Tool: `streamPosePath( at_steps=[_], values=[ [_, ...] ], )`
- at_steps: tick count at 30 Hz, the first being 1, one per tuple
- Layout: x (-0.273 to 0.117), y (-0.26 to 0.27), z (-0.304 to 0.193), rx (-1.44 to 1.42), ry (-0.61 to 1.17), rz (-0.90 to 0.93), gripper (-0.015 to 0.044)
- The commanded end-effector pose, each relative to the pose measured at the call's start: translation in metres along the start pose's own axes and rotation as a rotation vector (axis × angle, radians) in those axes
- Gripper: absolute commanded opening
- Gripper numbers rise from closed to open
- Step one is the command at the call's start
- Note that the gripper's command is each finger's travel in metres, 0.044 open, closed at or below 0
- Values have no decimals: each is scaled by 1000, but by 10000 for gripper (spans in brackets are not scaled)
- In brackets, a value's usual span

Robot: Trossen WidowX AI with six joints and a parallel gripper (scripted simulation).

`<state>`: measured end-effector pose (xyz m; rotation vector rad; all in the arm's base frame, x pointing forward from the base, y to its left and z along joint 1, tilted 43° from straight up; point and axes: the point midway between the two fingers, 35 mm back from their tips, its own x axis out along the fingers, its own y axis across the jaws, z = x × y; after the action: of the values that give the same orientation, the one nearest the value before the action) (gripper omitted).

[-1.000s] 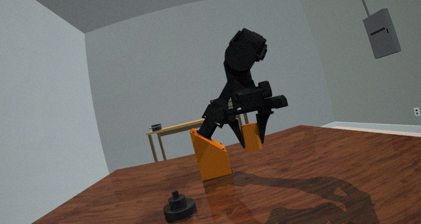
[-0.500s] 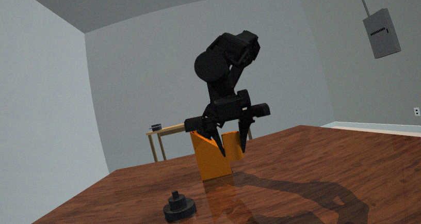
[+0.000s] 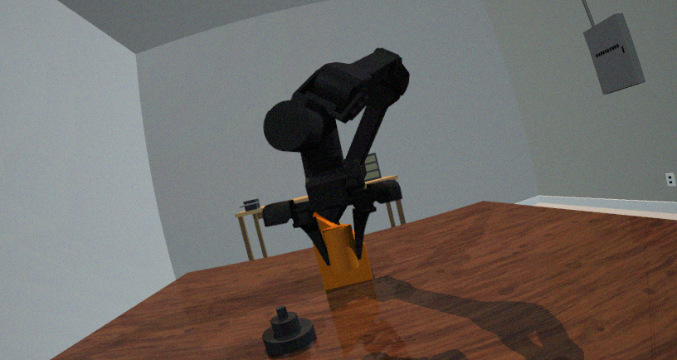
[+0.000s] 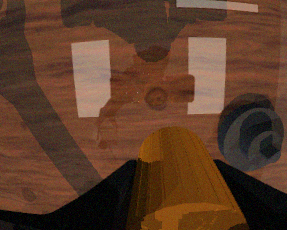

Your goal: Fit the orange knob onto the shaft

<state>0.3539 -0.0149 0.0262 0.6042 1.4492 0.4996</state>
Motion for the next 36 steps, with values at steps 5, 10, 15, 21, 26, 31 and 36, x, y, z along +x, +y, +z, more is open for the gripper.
streamPosePath(
  at_steps=[5,10,15,21,26,31,36],
  values=[
    [5,-29,-4,-4,-1,-1,0],
    [9,-44,-7,-5,0,2,0],
    [12,-59,-11,-6,0,5,0],
    [17,-77,-17,-7,1,11,0],
    [21,-92,-22,-7,1,17,0],
    [25,-107,-29,-8,1,24,0],
    [29,-117,-34,-8,1,29,0]
  ],
)
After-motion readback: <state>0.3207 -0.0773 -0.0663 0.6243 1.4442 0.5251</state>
